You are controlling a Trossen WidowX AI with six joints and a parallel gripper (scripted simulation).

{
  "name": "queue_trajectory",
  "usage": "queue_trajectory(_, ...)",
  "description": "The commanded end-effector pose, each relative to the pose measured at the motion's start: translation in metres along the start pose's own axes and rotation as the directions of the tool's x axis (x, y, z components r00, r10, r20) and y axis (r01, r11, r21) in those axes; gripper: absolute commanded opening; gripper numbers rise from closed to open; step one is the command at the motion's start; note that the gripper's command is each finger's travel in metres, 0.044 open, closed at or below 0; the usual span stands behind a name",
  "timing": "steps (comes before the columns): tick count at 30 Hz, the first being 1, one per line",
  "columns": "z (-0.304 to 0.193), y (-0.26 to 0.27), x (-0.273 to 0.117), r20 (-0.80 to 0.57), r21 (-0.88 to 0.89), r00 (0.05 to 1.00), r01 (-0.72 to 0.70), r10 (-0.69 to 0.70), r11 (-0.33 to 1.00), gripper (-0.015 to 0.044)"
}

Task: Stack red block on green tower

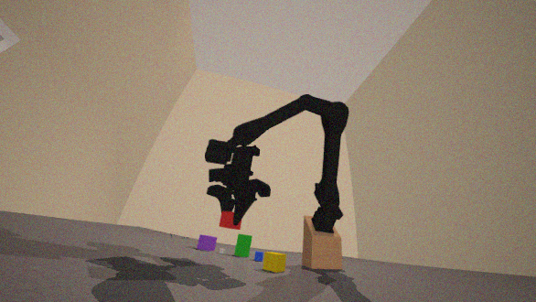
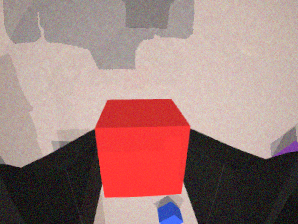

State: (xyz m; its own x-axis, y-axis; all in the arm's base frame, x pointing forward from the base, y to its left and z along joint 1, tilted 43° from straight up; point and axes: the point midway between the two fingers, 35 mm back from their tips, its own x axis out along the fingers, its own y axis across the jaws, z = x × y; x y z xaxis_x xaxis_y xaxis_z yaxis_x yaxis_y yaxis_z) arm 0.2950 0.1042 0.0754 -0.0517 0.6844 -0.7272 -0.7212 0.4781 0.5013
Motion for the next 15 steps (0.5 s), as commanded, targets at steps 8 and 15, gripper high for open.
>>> queue_trajectory(8, 0.002, 0.002, -0.036, 0.006, -0.012, 1.0, 0.007, -0.007, 1.0, 0.0)
queue_trajectory(15, -0.002, -0.005, -0.037, 0.004, -0.003, 1.0, 0.014, -0.014, 1.0, 0.0)
